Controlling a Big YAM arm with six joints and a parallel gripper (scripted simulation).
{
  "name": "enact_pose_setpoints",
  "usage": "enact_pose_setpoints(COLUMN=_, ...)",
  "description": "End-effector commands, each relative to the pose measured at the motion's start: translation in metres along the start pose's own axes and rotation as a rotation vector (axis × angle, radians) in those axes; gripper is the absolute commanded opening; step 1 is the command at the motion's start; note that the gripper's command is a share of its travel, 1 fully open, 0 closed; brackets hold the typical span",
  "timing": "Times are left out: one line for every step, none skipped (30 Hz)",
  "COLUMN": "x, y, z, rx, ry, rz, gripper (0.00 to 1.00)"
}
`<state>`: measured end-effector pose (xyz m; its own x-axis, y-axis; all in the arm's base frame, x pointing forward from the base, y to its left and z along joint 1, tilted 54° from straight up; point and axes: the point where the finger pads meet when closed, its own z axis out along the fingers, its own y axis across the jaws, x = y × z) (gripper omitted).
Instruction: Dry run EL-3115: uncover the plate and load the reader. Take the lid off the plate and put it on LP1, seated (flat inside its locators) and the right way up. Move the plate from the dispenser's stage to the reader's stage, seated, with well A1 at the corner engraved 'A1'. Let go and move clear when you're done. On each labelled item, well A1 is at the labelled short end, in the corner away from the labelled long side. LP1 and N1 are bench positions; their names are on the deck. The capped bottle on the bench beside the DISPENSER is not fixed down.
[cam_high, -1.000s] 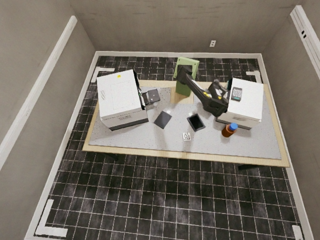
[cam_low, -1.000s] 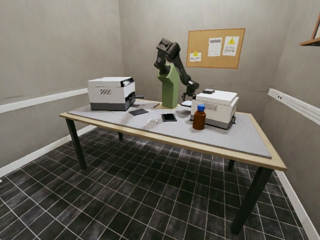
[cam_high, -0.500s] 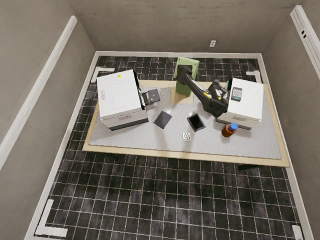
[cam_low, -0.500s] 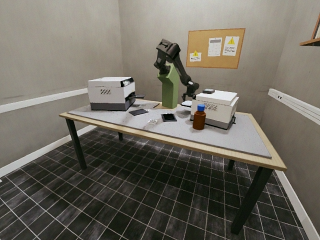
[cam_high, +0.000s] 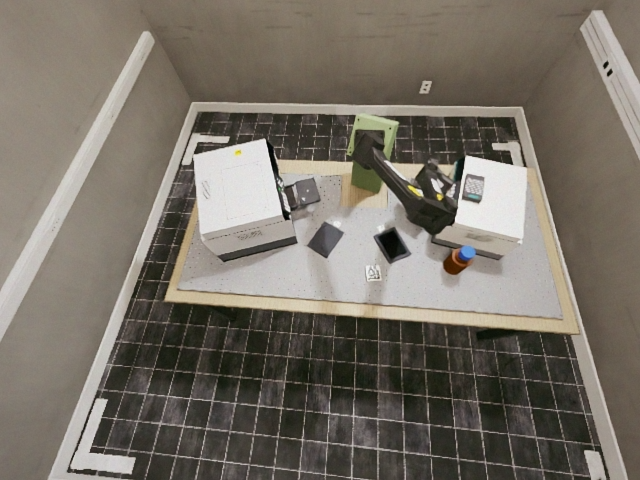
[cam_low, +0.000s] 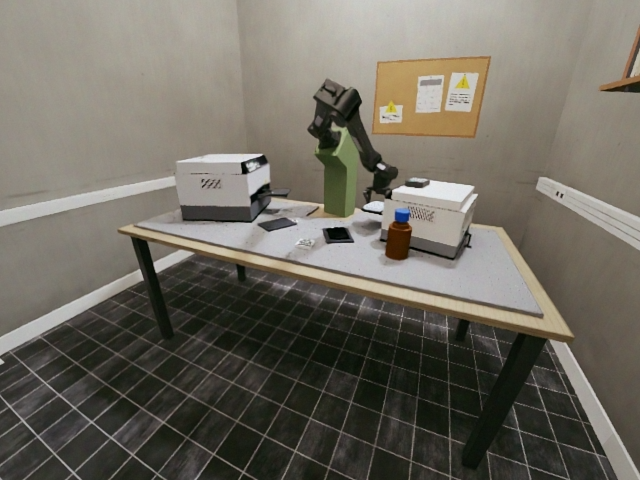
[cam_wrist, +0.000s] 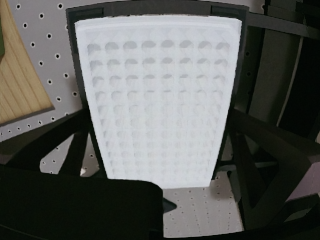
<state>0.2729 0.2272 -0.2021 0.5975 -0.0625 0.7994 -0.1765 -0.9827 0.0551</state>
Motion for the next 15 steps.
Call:
enact_pose_setpoints(x=-0.001, y=0.008, z=0.006, rx=-0.015, ry=-0.005, rz=0.0, gripper=1.0)
enact_pose_setpoints(x=0.001, y=0.005, z=0.007, rx=-0.011, ry=-0.002, rz=0.008, gripper=1.0)
enact_pose_setpoints(x=0.003, y=0.002, z=0.007, rx=-0.007, ry=0.0, rz=0.016, gripper=1.0)
enact_pose_setpoints(x=0.005, y=-0.001, z=0.008, rx=-0.004, ry=0.002, rz=0.019, gripper=1.0)
enact_pose_setpoints(x=0.005, y=-0.001, z=0.008, rx=-0.004, ry=0.002, rz=0.019, gripper=1.0)
enact_pose_setpoints(x=0.005, y=-0.001, z=0.008, rx=-0.004, ry=0.002, rz=0.019, gripper=1.0)
enact_pose_setpoints(x=0.005, y=-0.003, z=0.006, rx=0.001, ry=0.002, rz=0.016, gripper=1.0)
enact_pose_setpoints(x=0.005, y=-0.005, z=0.005, rx=0.005, ry=0.003, rz=0.015, gripper=1.0)
enact_pose_setpoints(x=0.006, y=-0.007, z=0.003, rx=0.009, ry=0.003, rz=0.013, gripper=1.0)
enact_pose_setpoints(x=0.006, y=-0.009, z=0.002, rx=0.013, ry=0.004, rz=0.011, gripper=1.0)
enact_pose_setpoints(x=0.006, y=-0.011, z=0.001, rx=0.016, ry=0.004, rz=0.01, gripper=1.0)
enact_pose_setpoints(x=0.007, y=-0.013, z=0.0, rx=0.02, ry=0.005, rz=0.008, gripper=1.0)
enact_pose_setpoints(x=0.006, y=-0.014, z=-0.001, rx=0.022, ry=0.005, rz=0.004, gripper=1.0)
enact_pose_setpoints(x=0.006, y=-0.015, z=-0.002, rx=0.024, ry=0.004, rz=0.0, gripper=1.0)
enact_pose_setpoints(x=0.005, y=-0.016, z=-0.003, rx=0.026, ry=0.004, rz=-0.004, gripper=1.0)
